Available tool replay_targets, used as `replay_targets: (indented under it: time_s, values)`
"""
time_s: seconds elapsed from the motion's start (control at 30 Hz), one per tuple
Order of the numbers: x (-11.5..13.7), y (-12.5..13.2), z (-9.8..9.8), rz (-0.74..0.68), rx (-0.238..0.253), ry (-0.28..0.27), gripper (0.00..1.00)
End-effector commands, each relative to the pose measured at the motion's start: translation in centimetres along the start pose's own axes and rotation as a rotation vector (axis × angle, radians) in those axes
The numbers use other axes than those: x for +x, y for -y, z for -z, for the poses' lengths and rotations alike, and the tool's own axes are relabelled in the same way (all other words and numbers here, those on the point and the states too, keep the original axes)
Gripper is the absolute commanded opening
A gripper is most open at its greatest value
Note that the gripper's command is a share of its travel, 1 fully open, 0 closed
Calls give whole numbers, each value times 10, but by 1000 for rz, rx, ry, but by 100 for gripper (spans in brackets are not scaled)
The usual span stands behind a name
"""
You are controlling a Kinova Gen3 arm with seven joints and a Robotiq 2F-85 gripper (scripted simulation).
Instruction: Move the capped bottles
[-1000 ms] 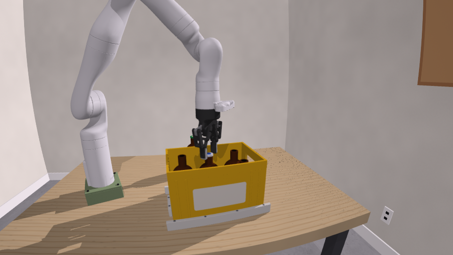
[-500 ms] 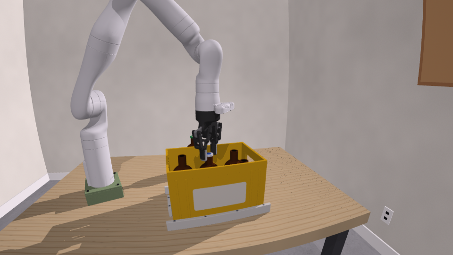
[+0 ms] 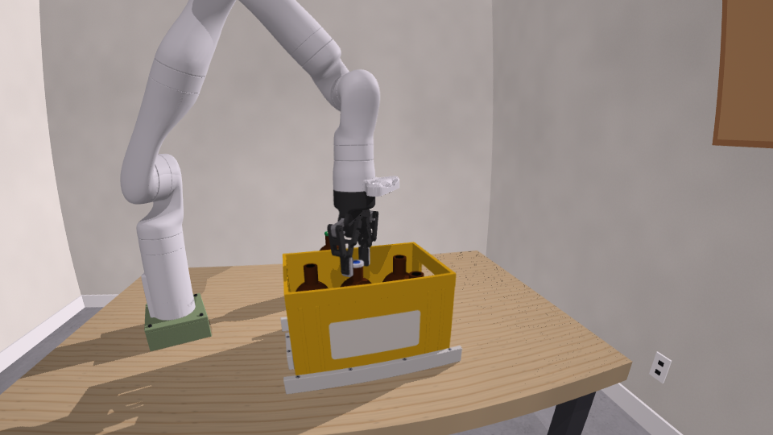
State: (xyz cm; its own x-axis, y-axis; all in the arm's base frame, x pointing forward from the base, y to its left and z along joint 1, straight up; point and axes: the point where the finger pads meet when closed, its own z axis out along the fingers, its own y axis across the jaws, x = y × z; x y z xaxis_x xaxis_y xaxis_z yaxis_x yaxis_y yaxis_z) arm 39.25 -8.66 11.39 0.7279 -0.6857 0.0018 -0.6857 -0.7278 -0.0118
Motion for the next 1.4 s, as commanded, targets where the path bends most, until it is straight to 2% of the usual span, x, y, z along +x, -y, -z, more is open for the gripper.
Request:
replay_targets:
  time_s: [0.0,0.2,0.23,1.37]
  values:
    - [1,-1,-2,-3,-4,-3,60]
    - [1,-1,-2,-3,-4,-3,60]
    - [0,0,0,0,0,-1,0]
    - [0,0,1,0,1,-2,0]
